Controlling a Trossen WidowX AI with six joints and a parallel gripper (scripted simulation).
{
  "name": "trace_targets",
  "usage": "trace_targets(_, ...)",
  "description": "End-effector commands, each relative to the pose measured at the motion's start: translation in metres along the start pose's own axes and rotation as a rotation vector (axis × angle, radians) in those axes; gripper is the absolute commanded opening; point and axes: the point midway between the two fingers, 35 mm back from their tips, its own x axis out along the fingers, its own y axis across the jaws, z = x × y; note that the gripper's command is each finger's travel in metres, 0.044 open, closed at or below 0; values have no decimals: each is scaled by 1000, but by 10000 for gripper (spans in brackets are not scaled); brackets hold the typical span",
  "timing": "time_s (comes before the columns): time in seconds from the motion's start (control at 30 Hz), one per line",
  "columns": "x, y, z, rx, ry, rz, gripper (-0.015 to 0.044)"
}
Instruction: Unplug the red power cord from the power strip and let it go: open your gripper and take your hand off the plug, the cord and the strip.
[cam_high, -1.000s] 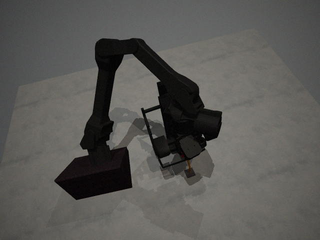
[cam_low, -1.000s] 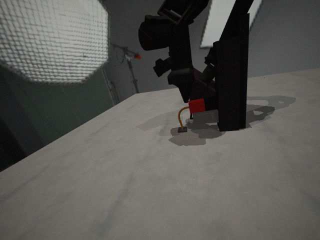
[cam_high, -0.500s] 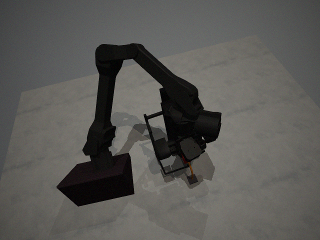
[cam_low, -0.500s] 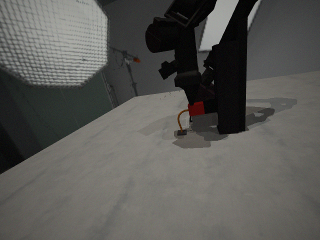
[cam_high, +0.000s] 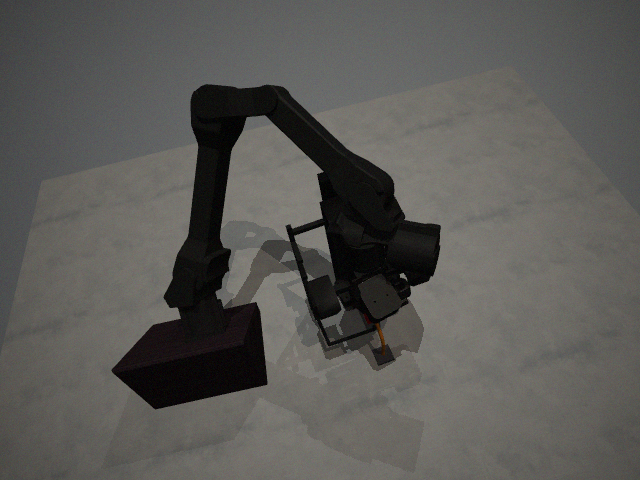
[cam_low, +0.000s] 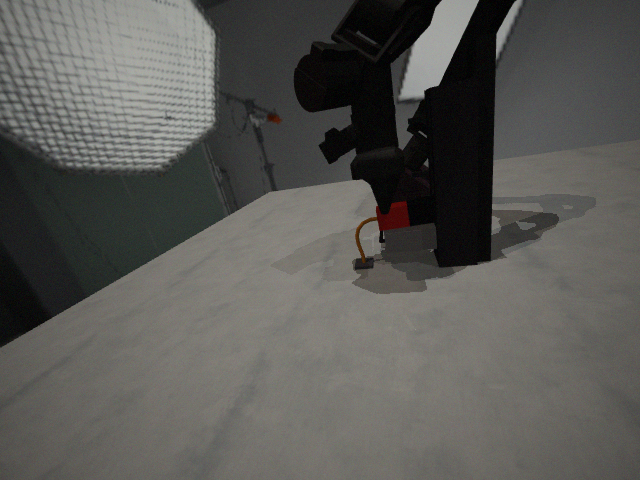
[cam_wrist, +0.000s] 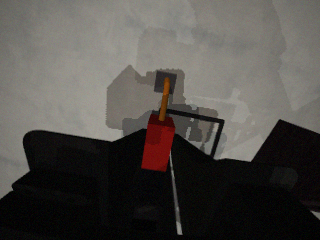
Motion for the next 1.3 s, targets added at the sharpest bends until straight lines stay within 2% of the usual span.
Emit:
trace_targets(0.0, 0, 0, 0, 0, 0, 0, 28)
trace_targets(0.17, 0, 0, 0, 0, 0, 0, 0)
trace_targets(1.2, -5, 2, 47, 2, -3, 1, 0)
trace_targets(1.27, -2, 1, 40, 2, 0, -3, 53)
